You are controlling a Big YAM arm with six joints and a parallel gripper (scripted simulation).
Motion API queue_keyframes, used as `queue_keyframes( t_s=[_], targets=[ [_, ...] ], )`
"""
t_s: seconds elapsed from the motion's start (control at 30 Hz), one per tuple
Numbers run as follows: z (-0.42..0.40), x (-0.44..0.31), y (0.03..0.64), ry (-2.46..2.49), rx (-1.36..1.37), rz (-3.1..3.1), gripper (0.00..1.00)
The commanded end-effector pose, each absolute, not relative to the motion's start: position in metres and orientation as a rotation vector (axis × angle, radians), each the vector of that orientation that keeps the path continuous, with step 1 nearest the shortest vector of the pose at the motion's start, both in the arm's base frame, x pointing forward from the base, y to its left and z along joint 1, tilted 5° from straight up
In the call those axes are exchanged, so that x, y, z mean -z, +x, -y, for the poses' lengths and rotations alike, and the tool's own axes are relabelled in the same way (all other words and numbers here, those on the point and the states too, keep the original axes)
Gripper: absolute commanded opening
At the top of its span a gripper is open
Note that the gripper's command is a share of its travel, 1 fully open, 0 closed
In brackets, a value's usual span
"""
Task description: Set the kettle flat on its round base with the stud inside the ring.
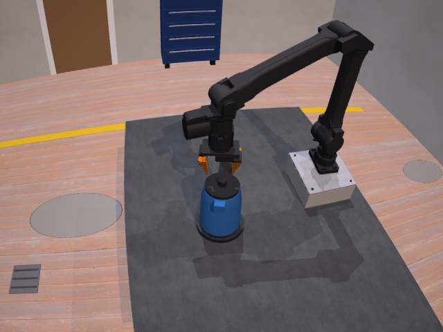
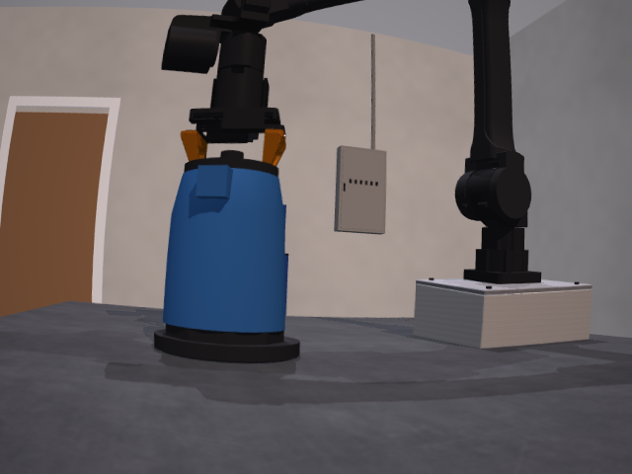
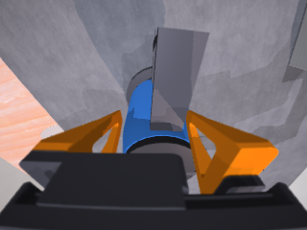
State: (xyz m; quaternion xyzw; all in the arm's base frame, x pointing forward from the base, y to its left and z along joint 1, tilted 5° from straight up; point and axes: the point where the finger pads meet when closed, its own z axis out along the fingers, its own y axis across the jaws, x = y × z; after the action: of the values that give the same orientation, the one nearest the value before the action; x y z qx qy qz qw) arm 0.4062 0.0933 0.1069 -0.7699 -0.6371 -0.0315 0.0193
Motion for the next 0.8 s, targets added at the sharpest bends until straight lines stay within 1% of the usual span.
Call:
queue_keyframes(
  t_s=[0.0,0.57,0.77],
  targets=[
    [-0.098,-0.13,0.423,-2.415,0.171,1.982,0.74],
    [-0.098,-0.13,0.423,-2.415,0.172,1.982,0.74],
    [-0.097,-0.146,0.426,-2.422,0.203,1.988,0.74]
  ],
)
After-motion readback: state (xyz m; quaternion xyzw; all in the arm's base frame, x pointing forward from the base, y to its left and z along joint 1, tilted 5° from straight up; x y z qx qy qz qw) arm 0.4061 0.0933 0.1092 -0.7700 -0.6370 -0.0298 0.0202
